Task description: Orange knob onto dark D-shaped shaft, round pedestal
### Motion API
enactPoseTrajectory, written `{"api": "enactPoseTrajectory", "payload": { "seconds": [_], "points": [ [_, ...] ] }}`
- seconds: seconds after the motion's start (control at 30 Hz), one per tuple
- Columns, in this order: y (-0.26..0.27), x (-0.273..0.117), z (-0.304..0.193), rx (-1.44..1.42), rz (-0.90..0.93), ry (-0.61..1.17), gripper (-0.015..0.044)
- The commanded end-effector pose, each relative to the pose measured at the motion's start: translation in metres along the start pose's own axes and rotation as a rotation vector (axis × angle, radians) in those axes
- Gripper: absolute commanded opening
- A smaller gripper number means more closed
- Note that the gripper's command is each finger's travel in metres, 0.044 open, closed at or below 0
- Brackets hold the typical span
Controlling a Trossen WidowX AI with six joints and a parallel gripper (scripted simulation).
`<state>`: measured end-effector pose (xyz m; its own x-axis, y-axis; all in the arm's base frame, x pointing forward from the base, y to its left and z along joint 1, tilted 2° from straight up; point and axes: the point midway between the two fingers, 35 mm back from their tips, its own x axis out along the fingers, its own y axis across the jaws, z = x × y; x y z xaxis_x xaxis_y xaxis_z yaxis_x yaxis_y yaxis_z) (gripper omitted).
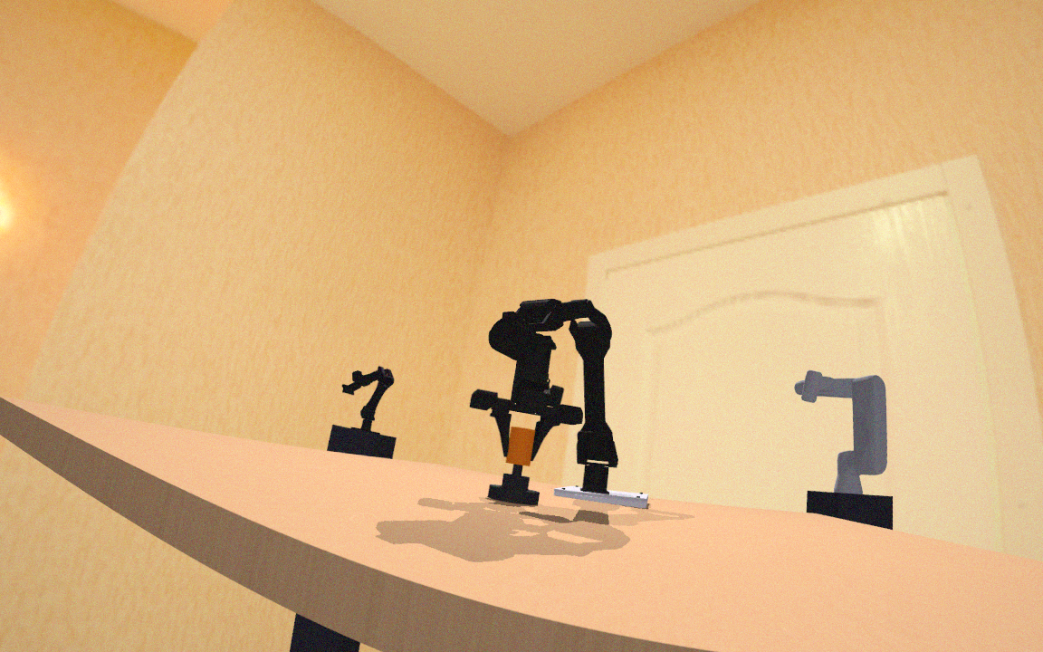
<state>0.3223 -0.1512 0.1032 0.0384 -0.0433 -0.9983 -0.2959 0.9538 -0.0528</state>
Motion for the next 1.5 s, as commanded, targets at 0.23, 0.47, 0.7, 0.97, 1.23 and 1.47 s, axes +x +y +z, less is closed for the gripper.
{"api": "enactPoseTrajectory", "payload": {
  "seconds": [0.23,0.47,0.7,0.97,1.23,1.47],
  "points": [
    [0.002,-0.0034,-0.0013,-0.005,0.001,-0.003,0.0],
    [0.0029,-0.0057,-0.0027,-0.13,0.0,-0.003,0.0],
    [0.0015,-0.0051,-0.002,-0.214,0.0,-0.003,0.0],
    [-0.0006,-0.0043,0.0004,-0.214,0.0,-0.003,0.0],
    [-0.0003,0.0,0.0004,-0.214,0.0,-0.003,0.0],
    [0.0011,0.0002,-0.0009,-0.214,0.0,-0.003,0.0]
  ]
}}
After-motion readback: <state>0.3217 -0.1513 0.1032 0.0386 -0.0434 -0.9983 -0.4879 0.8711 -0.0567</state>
